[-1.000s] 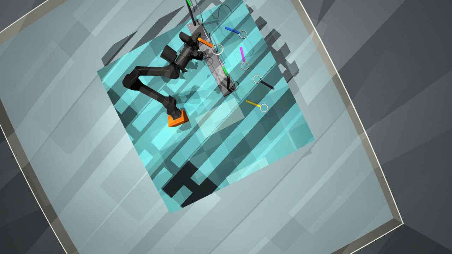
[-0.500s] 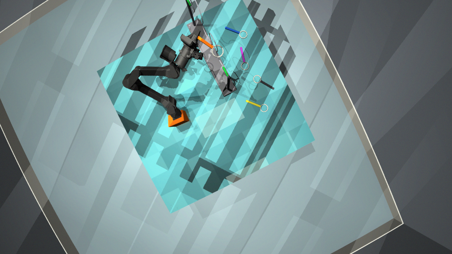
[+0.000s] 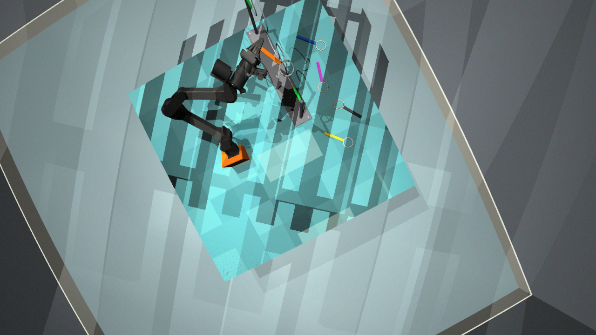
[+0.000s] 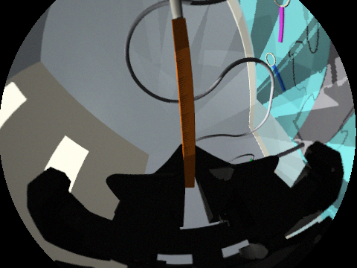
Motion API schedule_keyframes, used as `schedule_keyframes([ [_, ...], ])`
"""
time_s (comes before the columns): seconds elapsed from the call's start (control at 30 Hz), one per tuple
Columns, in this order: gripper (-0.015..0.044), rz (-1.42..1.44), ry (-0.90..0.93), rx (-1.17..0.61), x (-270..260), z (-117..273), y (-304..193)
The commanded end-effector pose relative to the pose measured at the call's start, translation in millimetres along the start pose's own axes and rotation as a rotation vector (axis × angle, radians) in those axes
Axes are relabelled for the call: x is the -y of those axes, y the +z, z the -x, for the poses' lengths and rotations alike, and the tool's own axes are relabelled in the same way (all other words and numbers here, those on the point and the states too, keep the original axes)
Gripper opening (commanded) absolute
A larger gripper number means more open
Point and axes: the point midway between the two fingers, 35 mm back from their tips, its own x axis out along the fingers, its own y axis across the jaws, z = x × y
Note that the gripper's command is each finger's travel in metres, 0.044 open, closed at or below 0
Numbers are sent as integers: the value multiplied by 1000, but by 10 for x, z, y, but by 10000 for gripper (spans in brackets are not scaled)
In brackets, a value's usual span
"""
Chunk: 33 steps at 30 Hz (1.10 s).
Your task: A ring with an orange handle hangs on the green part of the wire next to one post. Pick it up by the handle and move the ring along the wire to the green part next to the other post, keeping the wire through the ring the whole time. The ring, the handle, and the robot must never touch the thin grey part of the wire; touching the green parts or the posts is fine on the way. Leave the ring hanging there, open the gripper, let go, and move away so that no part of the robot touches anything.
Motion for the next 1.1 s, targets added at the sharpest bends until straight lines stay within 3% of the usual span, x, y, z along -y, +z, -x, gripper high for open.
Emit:
schedule_keyframes([
  [0.0,-150,-27,18,-2,-5,-5,-20],
  [0.4,-150,33,-14,-12,190,11,-39],
  [1.07,-150,386,-210,-60,810,162,92],
])
